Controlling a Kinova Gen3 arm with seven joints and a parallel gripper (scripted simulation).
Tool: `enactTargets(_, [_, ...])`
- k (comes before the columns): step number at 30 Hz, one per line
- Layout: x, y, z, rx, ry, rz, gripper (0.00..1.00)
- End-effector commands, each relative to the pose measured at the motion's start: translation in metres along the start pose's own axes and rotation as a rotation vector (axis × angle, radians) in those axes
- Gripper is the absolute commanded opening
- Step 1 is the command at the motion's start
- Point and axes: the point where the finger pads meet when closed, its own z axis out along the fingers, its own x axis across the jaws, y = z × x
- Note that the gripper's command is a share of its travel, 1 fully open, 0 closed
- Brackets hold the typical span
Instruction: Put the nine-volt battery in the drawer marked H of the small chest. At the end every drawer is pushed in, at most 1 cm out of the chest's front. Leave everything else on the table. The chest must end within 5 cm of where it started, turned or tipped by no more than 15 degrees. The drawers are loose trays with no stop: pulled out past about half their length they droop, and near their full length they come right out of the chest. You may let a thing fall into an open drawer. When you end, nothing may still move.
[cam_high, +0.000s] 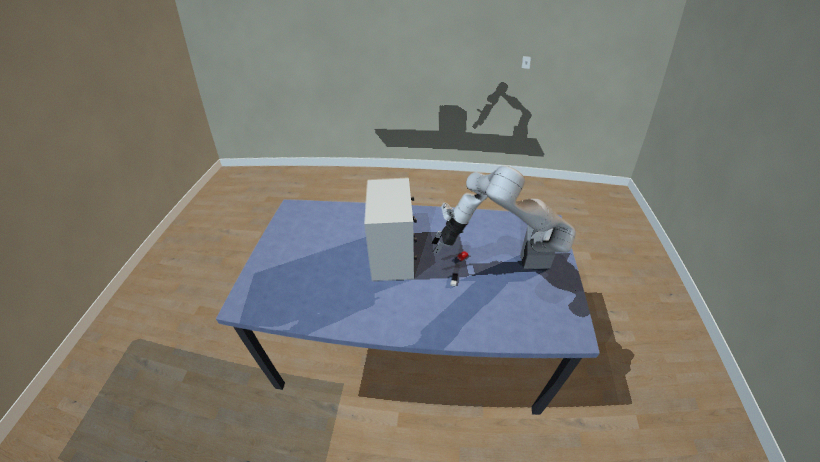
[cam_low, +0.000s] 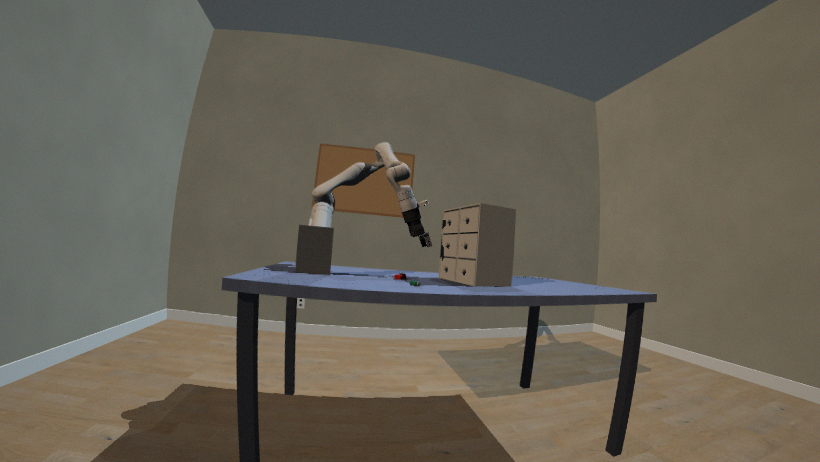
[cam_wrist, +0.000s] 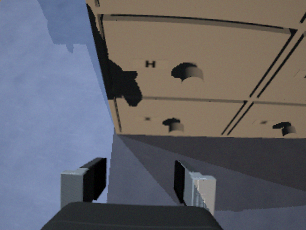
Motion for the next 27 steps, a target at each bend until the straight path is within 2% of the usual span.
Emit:
enactTargets(1, [-0.001, -0.006, -0.006, -0.015, 0.004, -0.006, 1.00])
enactTargets(10, [-0.001, -0.004, -0.017, -0.070, 0.005, -0.006, 1.00])
enactTargets(25, [0.000, 0.002, -0.045, -0.209, 0.007, -0.006, 1.00])
enactTargets(27, [0.000, 0.002, -0.045, -0.209, 0.007, -0.006, 1.00])
